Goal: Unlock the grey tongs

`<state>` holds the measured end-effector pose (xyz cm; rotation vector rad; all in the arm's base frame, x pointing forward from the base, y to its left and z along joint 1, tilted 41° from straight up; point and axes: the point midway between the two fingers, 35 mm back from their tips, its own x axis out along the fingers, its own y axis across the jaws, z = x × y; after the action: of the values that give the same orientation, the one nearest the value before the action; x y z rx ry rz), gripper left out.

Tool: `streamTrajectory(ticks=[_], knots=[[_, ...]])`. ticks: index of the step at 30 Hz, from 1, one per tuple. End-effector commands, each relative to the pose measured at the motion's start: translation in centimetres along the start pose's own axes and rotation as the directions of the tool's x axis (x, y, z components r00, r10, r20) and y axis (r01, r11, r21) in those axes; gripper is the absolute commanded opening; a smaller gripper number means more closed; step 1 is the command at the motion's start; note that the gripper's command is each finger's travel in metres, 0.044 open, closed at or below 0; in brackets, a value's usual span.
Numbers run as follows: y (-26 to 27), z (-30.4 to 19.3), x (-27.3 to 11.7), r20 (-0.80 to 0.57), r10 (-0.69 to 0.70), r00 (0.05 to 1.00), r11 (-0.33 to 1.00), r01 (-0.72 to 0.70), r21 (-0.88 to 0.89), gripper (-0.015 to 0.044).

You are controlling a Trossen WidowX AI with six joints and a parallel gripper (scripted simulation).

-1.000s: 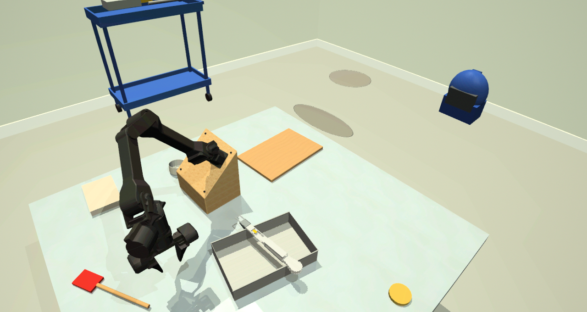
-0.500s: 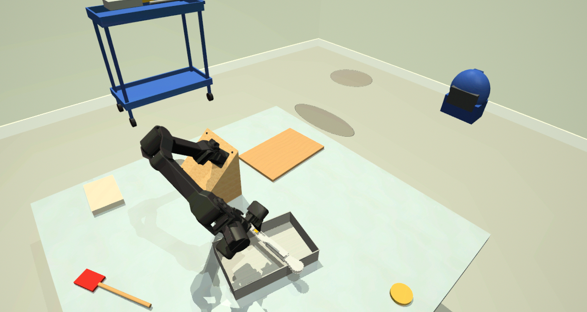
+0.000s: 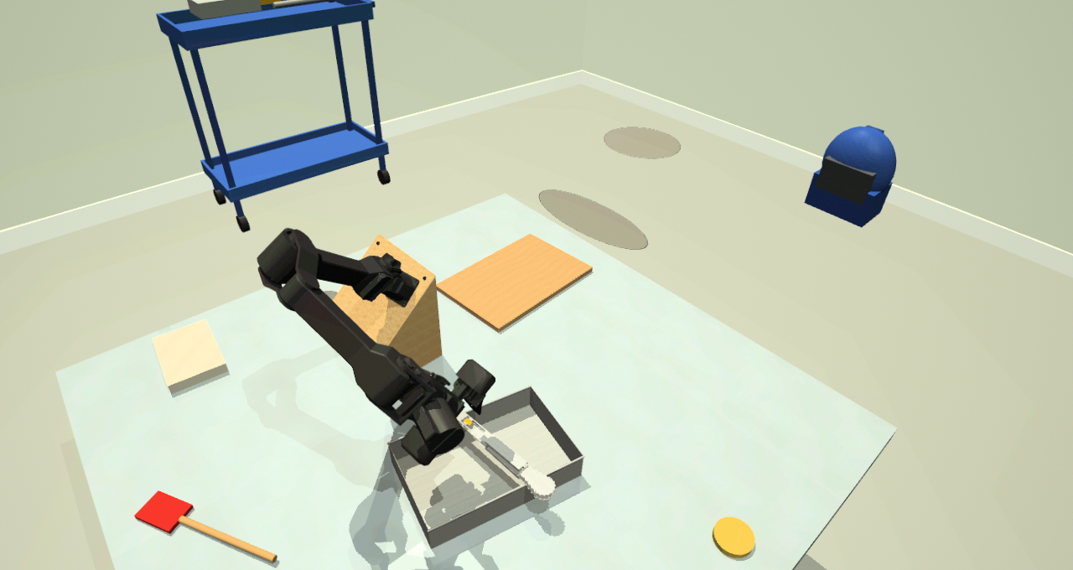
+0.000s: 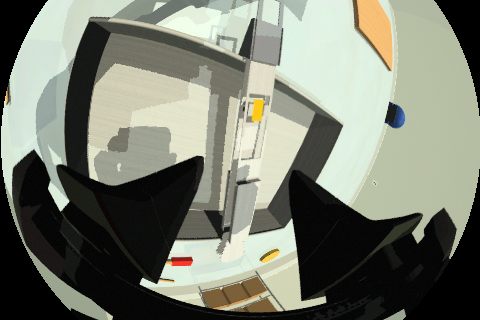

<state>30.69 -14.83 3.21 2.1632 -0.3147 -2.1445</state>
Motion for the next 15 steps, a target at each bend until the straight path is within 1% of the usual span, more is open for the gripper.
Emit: streamTrajectory(ticks=[1,15], knots=[[-0.1,0.2,0.4,0.005,-0.005,1.000,1.000,0.005,0.004,0.0260],[-0.1,0.1,2.7,0.005,-0.005,1.000,1.000,0.005,0.004,0.0260]])
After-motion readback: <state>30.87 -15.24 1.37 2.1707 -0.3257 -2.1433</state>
